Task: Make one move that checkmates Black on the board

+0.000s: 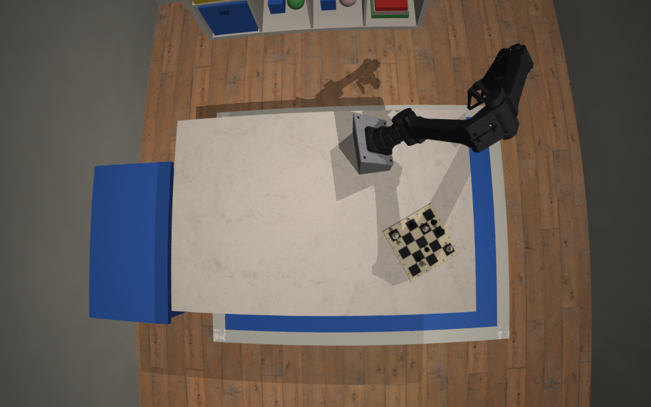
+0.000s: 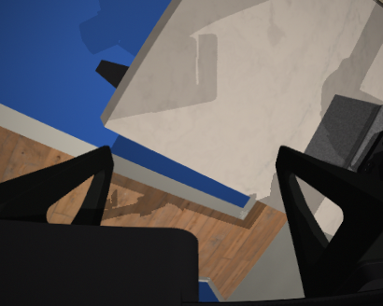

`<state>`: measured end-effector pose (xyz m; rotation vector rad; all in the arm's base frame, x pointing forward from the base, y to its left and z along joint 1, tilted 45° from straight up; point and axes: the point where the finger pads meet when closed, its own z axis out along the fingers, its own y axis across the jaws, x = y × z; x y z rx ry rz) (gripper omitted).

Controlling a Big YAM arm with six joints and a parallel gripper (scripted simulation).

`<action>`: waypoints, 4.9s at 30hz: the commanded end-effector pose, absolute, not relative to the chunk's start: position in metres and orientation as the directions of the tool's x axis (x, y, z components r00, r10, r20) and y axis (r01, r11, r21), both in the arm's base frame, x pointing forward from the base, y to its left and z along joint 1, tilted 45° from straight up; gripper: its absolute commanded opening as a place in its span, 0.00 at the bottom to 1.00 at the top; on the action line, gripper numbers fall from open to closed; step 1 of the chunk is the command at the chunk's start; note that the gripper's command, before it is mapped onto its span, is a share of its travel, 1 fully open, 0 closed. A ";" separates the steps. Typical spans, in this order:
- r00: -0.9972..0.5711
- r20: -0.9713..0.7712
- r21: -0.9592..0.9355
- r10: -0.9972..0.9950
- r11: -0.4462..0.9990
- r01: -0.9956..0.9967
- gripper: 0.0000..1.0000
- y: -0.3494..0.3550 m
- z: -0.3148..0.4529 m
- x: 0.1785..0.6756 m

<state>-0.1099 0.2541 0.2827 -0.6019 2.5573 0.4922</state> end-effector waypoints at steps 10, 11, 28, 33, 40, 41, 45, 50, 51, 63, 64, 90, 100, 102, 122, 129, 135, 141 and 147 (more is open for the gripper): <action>-0.798 -0.509 0.239 -0.322 0.838 -0.490 1.00 0.254 0.285 -0.110; -0.798 -0.509 0.239 -0.322 0.838 -0.490 1.00 0.254 0.285 -0.110; -0.815 -0.493 0.262 -0.303 0.842 -0.471 1.00 0.268 0.291 -0.107; -0.826 -0.484 0.268 -0.289 0.849 -0.455 1.00 0.281 0.292 -0.101; -0.850 -0.465 0.298 -0.248 0.860 -0.414 1.00 0.308 0.294 -0.078; -0.854 -0.462 0.303 -0.239 0.862 -0.406 1.00 0.313 0.293 -0.072; -0.871 -0.453 0.345 -0.191 0.863 -0.369 1.00 0.340 0.301 -0.042; -0.879 -0.458 0.383 -0.135 0.862 -0.332 1.00 0.365 0.306 0.003; -0.879 -0.458 0.383 -0.135 0.862 -0.332 1.00 0.365 0.306 0.003; -0.830 -0.555 0.479 0.043 0.833 -0.277 1.00 0.395 0.340 0.163; -0.815 -0.576 0.487 0.067 0.829 -0.276 1.00 0.394 0.346 0.185; -0.193 -0.962 0.231 0.195 0.955 -0.187 1.00 0.144 0.474 0.495; -0.107 -0.994 -0.012 -0.013 1.000 -0.013 1.00 -0.011 0.449 0.534; -0.107 -0.994 -0.012 -0.013 1.000 -0.013 1.00 -0.011 0.449 0.534; -0.908 -0.403 0.374 0.114 0.926 -0.049 1.00 -0.016 0.121 0.456; -0.983 -0.035 0.567 0.180 0.814 0.129 1.00 -0.001 0.060 0.384; -0.970 0.131 0.635 0.204 0.734 0.240 1.00 0.005 0.051 0.359; -0.947 0.244 0.657 0.211 0.682 0.321 1.00 0.013 0.041 0.333; -0.942 0.260 0.662 0.213 0.671 0.335 1.00 0.013 0.042 0.333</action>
